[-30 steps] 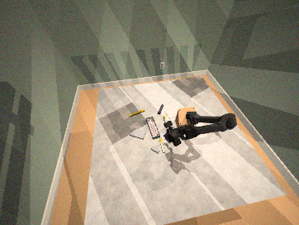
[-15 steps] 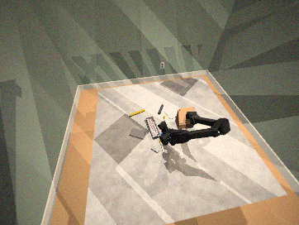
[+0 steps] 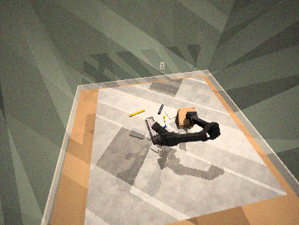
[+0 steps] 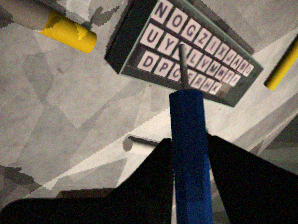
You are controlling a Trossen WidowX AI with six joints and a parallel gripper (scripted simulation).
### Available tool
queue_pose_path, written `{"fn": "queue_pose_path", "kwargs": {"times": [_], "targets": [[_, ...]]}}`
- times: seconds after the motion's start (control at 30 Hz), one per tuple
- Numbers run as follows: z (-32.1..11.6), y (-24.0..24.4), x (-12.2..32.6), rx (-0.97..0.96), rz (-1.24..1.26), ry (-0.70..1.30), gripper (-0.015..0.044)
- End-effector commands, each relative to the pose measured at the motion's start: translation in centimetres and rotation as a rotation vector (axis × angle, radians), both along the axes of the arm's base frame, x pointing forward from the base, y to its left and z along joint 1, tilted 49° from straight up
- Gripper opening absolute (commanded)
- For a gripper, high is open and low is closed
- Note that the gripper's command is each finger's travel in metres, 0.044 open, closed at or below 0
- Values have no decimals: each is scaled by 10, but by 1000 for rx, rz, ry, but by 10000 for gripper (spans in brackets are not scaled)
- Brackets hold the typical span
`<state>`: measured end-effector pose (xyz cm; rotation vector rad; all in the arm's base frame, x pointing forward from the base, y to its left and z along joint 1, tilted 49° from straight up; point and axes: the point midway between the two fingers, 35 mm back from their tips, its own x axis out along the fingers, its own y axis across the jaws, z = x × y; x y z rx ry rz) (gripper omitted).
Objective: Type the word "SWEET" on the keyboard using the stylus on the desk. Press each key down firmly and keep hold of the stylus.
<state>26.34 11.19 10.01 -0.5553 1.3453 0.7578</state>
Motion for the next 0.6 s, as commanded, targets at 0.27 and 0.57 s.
{"fn": "queue_pose_path", "kwargs": {"times": [0.27,0.57], "targets": [[-9,-11,24,-137,240,100,0],[-19,-19,40,-212,427,197,0]]}}
